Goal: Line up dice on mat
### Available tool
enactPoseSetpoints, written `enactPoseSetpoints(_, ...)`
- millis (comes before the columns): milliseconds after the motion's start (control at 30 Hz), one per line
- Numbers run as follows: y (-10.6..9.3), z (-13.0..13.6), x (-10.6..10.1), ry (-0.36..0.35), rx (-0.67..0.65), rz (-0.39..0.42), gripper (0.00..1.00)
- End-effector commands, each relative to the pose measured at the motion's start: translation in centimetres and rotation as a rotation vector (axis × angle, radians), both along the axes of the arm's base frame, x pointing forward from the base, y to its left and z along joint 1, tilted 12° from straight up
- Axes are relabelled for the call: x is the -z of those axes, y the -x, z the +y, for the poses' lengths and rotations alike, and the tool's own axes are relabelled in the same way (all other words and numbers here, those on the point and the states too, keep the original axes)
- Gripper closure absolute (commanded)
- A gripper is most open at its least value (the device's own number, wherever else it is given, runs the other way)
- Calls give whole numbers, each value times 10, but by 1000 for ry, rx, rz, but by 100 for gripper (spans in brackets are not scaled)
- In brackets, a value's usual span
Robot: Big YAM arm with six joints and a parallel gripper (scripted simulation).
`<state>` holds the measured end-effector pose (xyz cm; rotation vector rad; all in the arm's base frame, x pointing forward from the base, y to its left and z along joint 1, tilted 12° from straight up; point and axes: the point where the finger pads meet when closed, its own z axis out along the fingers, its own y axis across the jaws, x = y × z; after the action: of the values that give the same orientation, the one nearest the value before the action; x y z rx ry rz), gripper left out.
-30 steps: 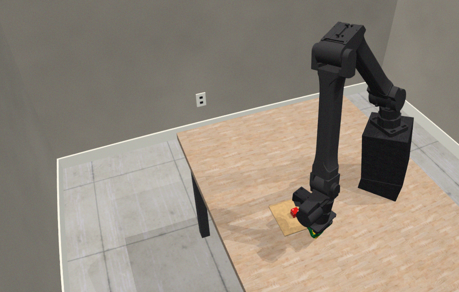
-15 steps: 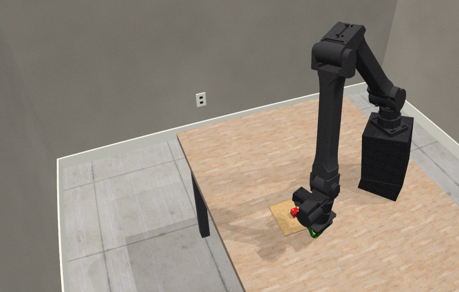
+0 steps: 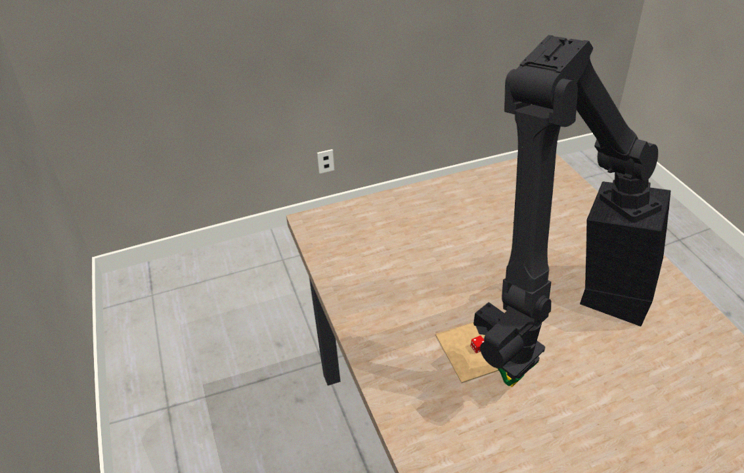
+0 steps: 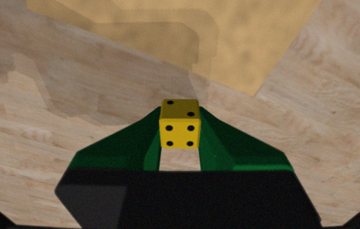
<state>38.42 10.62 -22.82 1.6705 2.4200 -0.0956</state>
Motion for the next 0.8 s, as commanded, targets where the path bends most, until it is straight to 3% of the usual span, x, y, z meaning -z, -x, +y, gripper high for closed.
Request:
enactPoseSetpoints(0, -15, 5, -10, -15, -6, -42, 80)
enactPoseSetpoints(167, -3, 11, -26, -9, -6, -22, 80)
enactPoseSetpoints(333, 2, 16, -60, -8, -6, -23, 80)
enactPoseSetpoints(400, 2, 16, -60, -8, -6, -23, 80)
enactPoseSetpoints(433, -11, 23, -71, -18, -6, -46, 80)
enactPoseSetpoints(500, 6, 19, -81, -8, -6, -23, 80)
enactPoseSetpoints(600, 8, 22, -98, -8, -6, -23, 80)
enactPoseSetpoints(733, 6, 21, -109, -10, 3, -27, 80)
enactPoseSetpoints(767, 9, 18, -102, -3, 8, -10, 80)
